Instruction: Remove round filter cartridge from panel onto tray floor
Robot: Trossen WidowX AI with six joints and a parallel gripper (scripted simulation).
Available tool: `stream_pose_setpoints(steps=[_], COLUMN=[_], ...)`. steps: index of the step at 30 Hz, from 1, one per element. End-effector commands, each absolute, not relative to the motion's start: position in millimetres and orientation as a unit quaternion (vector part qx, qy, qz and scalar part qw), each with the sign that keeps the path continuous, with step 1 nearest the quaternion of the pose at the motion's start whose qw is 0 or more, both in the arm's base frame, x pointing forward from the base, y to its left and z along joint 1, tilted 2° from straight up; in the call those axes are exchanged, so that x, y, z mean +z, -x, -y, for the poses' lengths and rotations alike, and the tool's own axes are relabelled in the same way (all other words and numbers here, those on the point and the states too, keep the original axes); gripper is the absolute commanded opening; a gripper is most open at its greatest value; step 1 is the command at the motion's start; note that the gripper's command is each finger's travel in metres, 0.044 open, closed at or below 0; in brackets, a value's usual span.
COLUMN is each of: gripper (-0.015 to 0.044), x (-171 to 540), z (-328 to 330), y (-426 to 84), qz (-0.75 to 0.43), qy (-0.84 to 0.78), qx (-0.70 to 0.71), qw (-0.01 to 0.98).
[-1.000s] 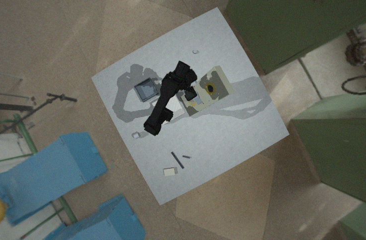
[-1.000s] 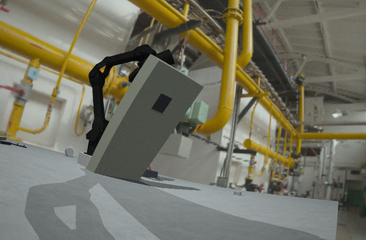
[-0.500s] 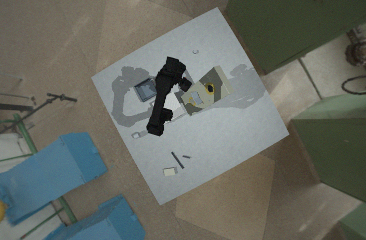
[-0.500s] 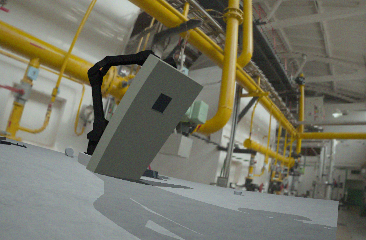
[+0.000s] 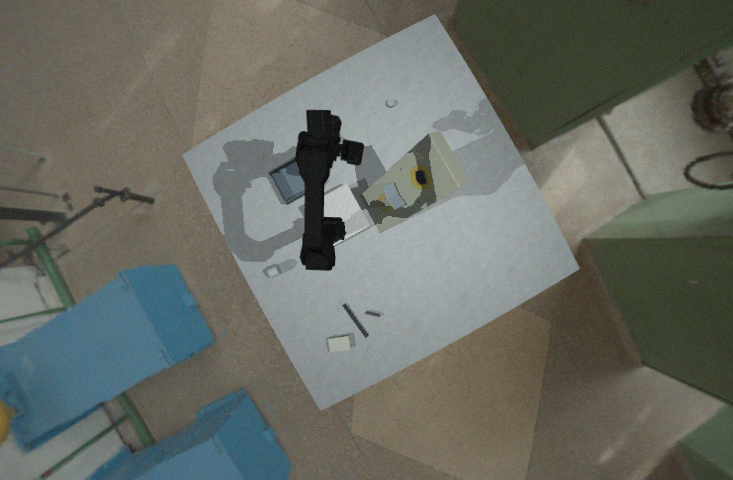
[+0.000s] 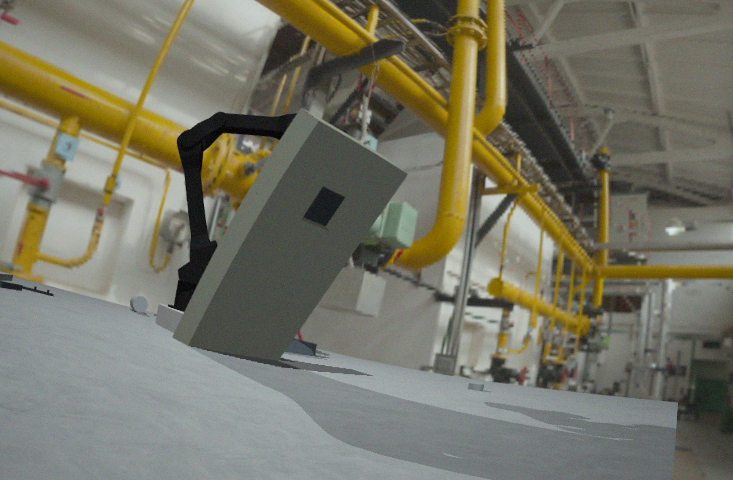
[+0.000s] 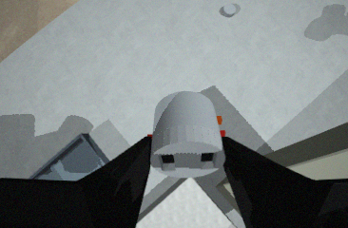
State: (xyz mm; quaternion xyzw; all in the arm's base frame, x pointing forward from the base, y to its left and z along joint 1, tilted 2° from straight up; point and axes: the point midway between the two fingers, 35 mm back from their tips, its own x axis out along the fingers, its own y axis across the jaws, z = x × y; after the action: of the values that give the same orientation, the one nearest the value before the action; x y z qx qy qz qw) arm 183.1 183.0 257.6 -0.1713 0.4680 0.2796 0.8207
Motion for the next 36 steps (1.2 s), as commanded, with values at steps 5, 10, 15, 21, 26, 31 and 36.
stream_pose_setpoints(steps=[5, 10, 15, 21, 26, 31, 36], gripper=[0.0, 0.0, 0.0, 0.0, 0.0, 0.0, 0.0], x=[252, 251, 241, 217, 196, 175, 154], z=[-216, -221, -230, -249, -261, -270, -275], y=[-155, -149, -141, -118, -97, -74, -51], qz=[-0.441, -0.435, -0.43, -0.417, -0.405, -0.393, -0.38], qy=[0.226, 0.236, 0.245, 0.268, 0.286, 0.304, 0.321], qx=[0.376, 0.393, 0.41, 0.451, 0.484, 0.516, 0.547], qw=[0.783, 0.775, 0.766, 0.743, 0.721, 0.698, 0.674])
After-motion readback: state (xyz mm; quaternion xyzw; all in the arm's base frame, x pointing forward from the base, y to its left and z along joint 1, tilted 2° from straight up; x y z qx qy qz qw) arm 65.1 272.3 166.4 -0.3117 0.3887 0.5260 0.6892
